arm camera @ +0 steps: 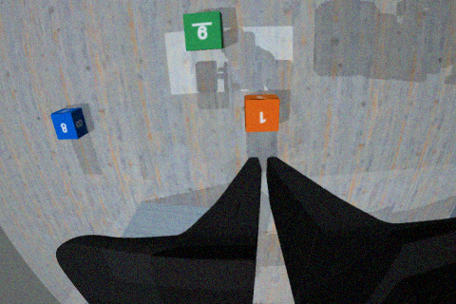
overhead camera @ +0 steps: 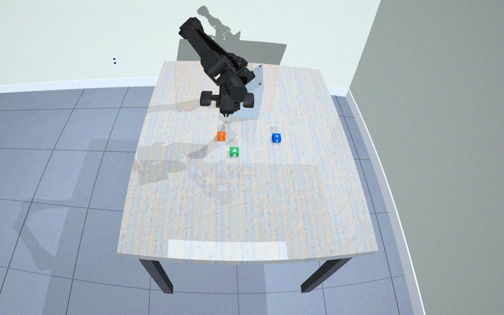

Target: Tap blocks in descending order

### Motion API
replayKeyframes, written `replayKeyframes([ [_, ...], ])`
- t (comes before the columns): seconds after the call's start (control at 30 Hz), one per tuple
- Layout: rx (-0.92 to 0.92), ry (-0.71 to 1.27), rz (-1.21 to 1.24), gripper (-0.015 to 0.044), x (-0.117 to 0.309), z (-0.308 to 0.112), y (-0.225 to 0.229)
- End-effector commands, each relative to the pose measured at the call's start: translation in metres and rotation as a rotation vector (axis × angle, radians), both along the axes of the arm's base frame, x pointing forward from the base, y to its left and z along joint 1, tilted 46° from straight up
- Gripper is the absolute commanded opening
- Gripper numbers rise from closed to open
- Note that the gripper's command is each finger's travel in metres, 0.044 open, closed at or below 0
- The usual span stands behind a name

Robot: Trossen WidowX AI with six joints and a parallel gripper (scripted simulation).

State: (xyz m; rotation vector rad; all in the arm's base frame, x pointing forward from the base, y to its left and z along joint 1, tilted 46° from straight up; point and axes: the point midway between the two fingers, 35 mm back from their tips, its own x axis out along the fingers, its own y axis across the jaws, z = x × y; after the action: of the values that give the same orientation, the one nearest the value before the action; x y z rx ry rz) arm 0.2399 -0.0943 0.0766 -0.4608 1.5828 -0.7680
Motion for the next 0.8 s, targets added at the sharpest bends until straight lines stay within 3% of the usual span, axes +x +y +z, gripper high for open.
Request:
replayKeyframes([
  [0.0, -0.007, 0.020, 0.013, 0.0020, -0.008, 0.005, -0.006],
  [0.27, -0.010, 0.020, 0.013, 0.0020, -0.021, -0.050, -0.060],
  [0.77, -0.010, 0.020, 0.013, 0.0020, -0.023, -0.058, -0.068],
])
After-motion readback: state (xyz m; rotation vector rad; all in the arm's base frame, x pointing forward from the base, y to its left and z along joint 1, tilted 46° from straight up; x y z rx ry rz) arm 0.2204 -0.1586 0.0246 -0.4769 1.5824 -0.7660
